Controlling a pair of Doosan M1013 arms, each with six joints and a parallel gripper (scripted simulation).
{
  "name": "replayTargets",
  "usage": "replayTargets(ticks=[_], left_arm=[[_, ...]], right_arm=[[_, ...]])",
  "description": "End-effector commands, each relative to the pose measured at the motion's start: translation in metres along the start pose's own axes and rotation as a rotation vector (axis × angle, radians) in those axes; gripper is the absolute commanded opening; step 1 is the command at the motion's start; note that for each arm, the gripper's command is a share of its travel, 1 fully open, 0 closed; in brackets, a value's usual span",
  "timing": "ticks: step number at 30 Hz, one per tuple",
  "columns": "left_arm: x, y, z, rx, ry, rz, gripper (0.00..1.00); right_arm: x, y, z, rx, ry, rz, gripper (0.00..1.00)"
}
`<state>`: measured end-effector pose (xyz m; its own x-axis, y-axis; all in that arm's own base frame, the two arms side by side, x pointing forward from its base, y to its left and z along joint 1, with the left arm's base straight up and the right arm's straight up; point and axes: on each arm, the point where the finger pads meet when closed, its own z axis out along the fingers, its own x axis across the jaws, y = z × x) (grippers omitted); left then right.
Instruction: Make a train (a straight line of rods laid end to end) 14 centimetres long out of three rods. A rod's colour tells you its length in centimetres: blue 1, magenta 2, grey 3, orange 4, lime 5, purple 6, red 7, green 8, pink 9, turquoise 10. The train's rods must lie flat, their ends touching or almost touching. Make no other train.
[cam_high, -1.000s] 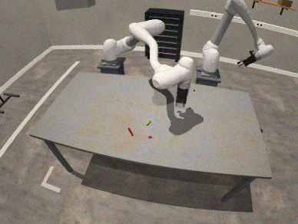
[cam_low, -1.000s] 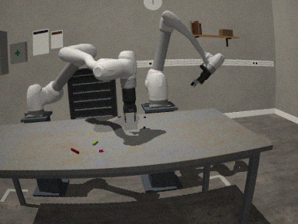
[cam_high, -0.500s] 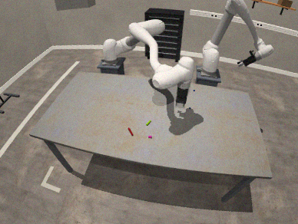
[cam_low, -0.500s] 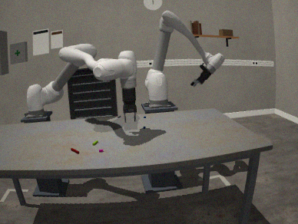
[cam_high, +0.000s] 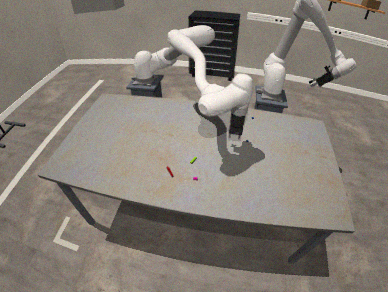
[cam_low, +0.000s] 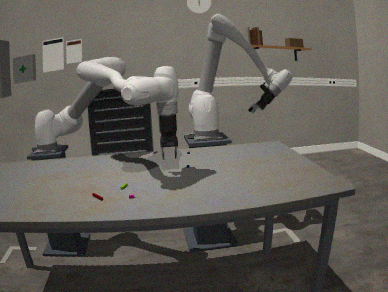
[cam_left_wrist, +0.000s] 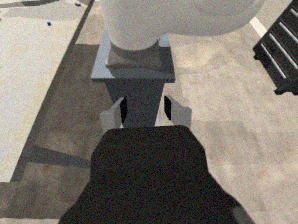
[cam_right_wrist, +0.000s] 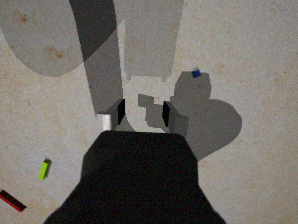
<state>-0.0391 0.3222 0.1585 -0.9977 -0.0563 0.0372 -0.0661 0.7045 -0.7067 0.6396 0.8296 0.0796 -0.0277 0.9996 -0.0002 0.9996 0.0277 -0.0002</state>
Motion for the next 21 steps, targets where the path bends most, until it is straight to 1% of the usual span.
replayTargets(ticks=[1,12,13,14,17,18,20,21], left_arm=[[0.000,0.000,0.000,-0.001,0.000,0.000,1.00],[0.000,0.000,0.000,-0.001,0.000,0.000,1.00],[0.000,0.000,0.000,-0.001,0.000,0.000,1.00],[0.000,0.000,0.000,-0.001,0.000,0.000,1.00],[0.000,0.000,0.000,-0.001,0.000,0.000,1.00],[0.000,0.000,0.000,-0.001,0.000,0.000,1.00],[0.000,0.000,0.000,-0.001,0.000,0.000,1.00],[0.000,0.000,0.000,-0.001,0.000,0.000,1.00]], right_arm=[[0.000,0.000,-0.002,-0.002,0.001,0.000,1.00],[0.001,-0.002,-0.002,-0.002,0.001,0.000,1.00],[0.006,-0.017,-0.002,-0.002,0.001,0.000,1.00],[0.014,-0.040,-0.003,-0.002,0.002,0.000,1.00],[0.015,-0.044,-0.003,-0.002,0.002,0.000,1.00],[0.023,-0.077,-0.003,-0.002,0.002,0.000,1.00],[0.026,-0.088,-0.003,-0.002,0.002,0.000,1.00],[0.028,-0.098,-0.003,-0.002,0.002,0.000,1.00]])
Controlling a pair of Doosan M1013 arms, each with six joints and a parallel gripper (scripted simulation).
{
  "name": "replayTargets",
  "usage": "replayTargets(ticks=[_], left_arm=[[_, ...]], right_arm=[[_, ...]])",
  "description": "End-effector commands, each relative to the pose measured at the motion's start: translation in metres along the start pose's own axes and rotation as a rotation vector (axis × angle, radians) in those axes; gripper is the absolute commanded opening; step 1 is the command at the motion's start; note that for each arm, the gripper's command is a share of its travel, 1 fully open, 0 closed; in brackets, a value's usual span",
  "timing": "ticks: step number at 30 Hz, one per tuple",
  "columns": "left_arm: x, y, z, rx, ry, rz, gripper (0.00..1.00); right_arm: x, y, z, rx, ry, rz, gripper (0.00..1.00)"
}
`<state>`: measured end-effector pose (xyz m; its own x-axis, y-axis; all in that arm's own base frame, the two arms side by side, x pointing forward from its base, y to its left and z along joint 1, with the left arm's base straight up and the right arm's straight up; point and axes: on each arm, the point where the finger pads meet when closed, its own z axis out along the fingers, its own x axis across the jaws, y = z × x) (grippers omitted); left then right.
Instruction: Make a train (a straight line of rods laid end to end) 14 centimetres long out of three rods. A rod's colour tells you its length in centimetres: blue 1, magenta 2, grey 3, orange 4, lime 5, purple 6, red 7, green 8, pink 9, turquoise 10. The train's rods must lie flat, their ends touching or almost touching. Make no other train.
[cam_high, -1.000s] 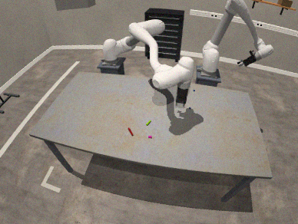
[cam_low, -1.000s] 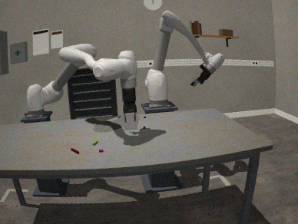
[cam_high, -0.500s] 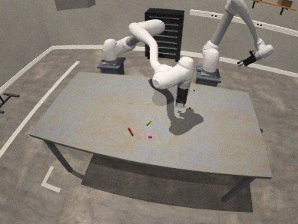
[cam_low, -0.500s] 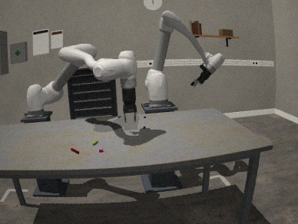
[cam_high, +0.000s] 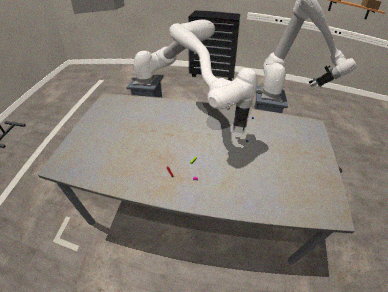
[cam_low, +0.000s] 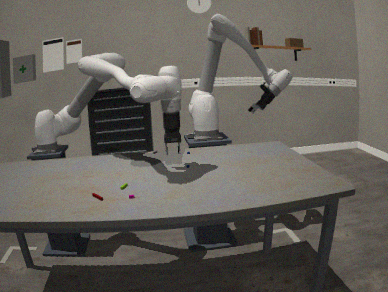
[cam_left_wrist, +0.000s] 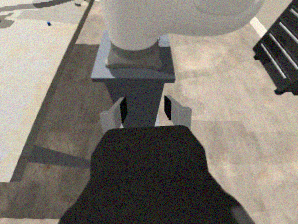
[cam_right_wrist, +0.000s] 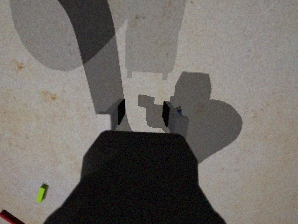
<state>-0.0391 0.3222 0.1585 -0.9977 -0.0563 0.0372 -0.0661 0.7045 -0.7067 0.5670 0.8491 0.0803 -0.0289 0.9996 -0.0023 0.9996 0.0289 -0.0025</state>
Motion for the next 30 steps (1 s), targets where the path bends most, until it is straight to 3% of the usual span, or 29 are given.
replayTargets(ticks=[1,11,15,30], left_arm=[[0.000,0.000,0.000,-0.001,0.000,0.000,1.00],[0.000,0.000,0.000,-0.001,0.000,0.000,1.00],[0.000,0.000,0.000,-0.001,0.000,0.000,1.00],[0.000,0.000,0.000,-0.001,0.000,0.000,1.00]], right_arm=[[0.009,-0.040,-0.002,-0.004,0.004,0.001,1.00],[0.019,-0.153,-0.001,-0.004,0.004,0.001,1.00],[0.019,-0.168,-0.001,-0.004,0.004,0.001,1.00],[0.019,-0.168,-0.001,-0.004,0.004,0.001,1.00]])
